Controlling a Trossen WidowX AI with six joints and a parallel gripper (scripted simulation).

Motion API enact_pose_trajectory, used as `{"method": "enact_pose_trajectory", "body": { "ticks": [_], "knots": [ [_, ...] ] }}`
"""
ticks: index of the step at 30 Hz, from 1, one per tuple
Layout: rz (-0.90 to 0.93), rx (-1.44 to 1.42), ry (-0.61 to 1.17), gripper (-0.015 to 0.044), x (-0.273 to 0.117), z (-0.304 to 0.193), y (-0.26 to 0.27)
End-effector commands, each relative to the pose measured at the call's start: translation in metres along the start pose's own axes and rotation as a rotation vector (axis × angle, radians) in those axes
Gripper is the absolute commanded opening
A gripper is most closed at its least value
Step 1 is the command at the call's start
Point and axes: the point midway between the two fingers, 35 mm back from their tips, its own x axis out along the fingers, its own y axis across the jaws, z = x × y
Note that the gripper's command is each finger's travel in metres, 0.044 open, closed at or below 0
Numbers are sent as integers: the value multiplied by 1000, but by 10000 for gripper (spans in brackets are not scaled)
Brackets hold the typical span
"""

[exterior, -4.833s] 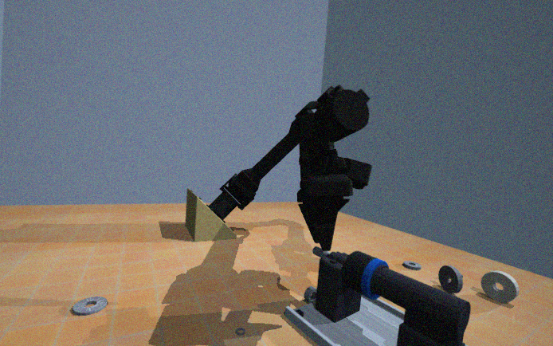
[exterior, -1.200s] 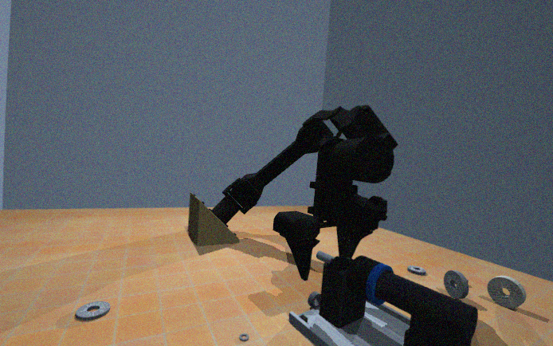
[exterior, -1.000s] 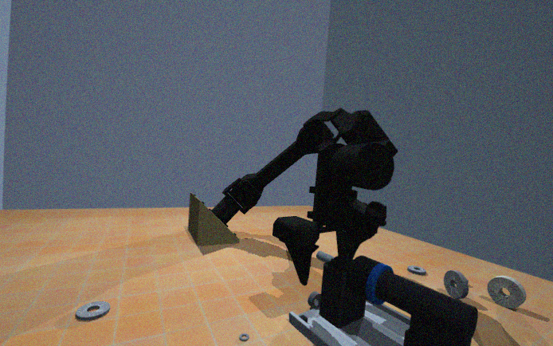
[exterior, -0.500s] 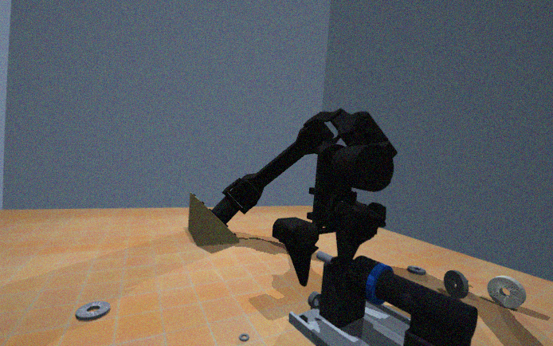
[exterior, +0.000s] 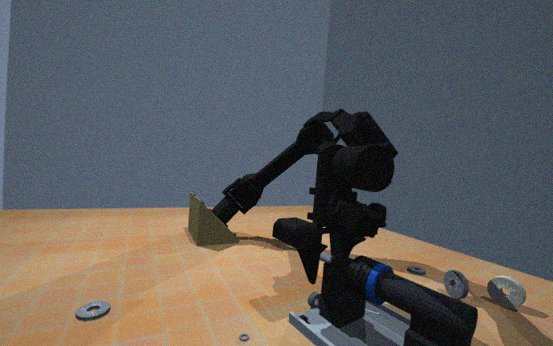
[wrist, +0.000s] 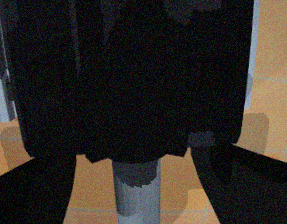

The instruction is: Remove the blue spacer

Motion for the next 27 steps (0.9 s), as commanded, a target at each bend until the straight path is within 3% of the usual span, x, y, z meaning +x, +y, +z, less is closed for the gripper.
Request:
{"method": "enact_pose_trajectory", "body": {
  "ticks": [1,6,9,27],
  "knots": [
    [0,0,0,151,0,0,0],
    [0,0,0,20,0,0,0],
    [0,0,0,0,0,0,0],
    [4,2,-3,0,0,-8,0]
  ]
}}
